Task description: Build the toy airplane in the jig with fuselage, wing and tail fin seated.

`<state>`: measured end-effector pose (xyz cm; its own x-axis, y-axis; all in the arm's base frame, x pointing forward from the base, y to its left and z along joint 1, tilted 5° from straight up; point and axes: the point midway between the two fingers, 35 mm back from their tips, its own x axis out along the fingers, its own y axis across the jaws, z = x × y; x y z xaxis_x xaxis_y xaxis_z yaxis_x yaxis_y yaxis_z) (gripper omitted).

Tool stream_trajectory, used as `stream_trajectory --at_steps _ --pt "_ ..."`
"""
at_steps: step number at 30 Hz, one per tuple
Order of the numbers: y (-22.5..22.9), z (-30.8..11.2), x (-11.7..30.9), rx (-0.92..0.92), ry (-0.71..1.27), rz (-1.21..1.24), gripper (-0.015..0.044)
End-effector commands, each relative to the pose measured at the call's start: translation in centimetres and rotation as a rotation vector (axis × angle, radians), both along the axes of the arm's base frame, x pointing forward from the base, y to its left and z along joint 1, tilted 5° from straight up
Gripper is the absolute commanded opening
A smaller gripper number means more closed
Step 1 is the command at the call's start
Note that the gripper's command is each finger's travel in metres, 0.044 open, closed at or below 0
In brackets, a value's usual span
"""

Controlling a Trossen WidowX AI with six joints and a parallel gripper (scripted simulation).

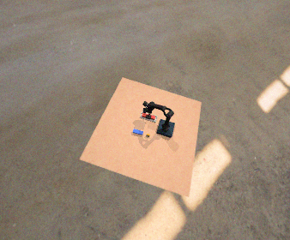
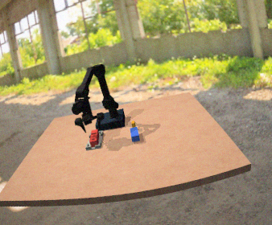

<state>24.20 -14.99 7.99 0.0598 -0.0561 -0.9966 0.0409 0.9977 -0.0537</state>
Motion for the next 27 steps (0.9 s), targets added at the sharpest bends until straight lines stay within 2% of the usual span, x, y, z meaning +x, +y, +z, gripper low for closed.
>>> stream_trajectory --at_steps 1,9,12,20,27 --pt "0.4 6.0 -0.6 -0.011 -0.026 0.004 0.0440" --pt "-0.1 5.9 0.0 -0.010 -0.028 -0.016 0.0440" --pt "1.5 5.8 1.5 -0.007 -0.028 -0.016 0.0440" --pt "11.8 5.3 7.3 0.008 -0.029 -0.016 0.0440" --pt "23.0 4.6 8.8 0.017 -0.034 -0.016 0.0440"
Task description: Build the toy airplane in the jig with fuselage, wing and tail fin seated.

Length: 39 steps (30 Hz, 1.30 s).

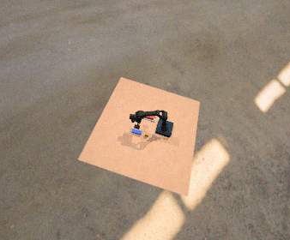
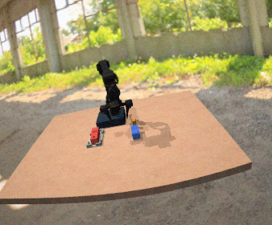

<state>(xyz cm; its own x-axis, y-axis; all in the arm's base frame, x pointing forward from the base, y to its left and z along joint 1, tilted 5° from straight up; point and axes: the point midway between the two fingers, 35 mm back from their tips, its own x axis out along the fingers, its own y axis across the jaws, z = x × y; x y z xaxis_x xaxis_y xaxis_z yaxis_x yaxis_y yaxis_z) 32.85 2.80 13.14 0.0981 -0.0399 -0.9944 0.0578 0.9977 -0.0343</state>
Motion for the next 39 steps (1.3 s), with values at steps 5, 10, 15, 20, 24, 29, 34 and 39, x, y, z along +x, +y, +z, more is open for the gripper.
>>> stream_trajectory --at_steps 5,10,15,20,24,29,34,39 --pt "7.6 -0.7 -0.1 0.001 0.003 -0.001 0.0440" --pt "7.6 -2.8 0.2 0.001 0.003 -0.001 0.0440" --pt "7.5 -5.0 0.3 0.000 0.003 -0.001 0.0440" --pt "7.4 -6.0 0.4 0.000 0.003 -0.001 0.0440" --pt "7.4 -6.5 0.5 0.000 0.003 -0.001 0.0440" --pt "7.4 -6.9 0.5 0.000 0.003 -0.001 0.0440" --pt "7.4 -7.7 0.6 0.000 0.003 -0.001 0.0440" --pt "7.3 -8.5 0.7 0.000 0.003 -0.001 0.0440"
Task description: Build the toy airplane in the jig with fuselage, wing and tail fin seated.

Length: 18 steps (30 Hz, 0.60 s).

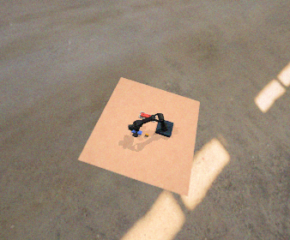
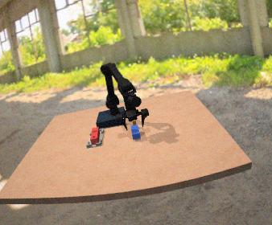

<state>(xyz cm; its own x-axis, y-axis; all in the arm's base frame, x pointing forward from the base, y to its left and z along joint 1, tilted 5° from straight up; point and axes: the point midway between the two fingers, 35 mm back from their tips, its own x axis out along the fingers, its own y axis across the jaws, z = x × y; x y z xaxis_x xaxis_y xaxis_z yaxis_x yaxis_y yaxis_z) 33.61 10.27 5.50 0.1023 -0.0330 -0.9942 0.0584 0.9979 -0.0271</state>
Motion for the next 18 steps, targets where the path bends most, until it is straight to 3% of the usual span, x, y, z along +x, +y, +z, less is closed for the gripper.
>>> stream_trajectory --at_steps 1,16,18 --pt "-0.1 -1.0 0.0 -0.007 0.008 0.000 0.0440" --pt "-0.2 -3.2 0.1 -0.007 0.008 0.000 0.0440" --pt "-0.2 -3.2 0.1 -0.007 0.008 0.000 0.0387"
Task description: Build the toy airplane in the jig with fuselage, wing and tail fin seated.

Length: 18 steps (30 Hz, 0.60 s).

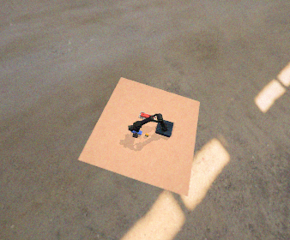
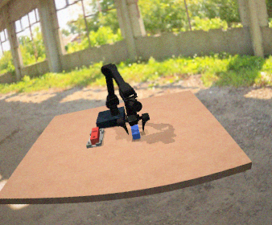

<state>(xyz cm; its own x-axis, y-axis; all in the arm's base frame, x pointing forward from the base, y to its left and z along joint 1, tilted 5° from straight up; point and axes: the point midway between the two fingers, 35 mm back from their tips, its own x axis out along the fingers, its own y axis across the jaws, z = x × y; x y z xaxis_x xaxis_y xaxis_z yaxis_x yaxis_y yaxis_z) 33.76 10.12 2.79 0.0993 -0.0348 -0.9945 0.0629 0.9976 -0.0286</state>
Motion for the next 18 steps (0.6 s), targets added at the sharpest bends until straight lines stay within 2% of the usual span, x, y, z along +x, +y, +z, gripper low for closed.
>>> stream_trajectory --at_steps 1,8,14,18 --pt "-0.09 -0.45 -0.04 -0.006 0.005 0.004 0.0361" --pt "-0.09 -0.45 -0.04 -0.006 0.005 0.004 0.0177" --pt "-0.09 -0.45 -0.04 -0.006 0.005 0.004 0.0138" --pt "0.09 -0.01 0.00 0.001 -0.004 0.002 0.0032"
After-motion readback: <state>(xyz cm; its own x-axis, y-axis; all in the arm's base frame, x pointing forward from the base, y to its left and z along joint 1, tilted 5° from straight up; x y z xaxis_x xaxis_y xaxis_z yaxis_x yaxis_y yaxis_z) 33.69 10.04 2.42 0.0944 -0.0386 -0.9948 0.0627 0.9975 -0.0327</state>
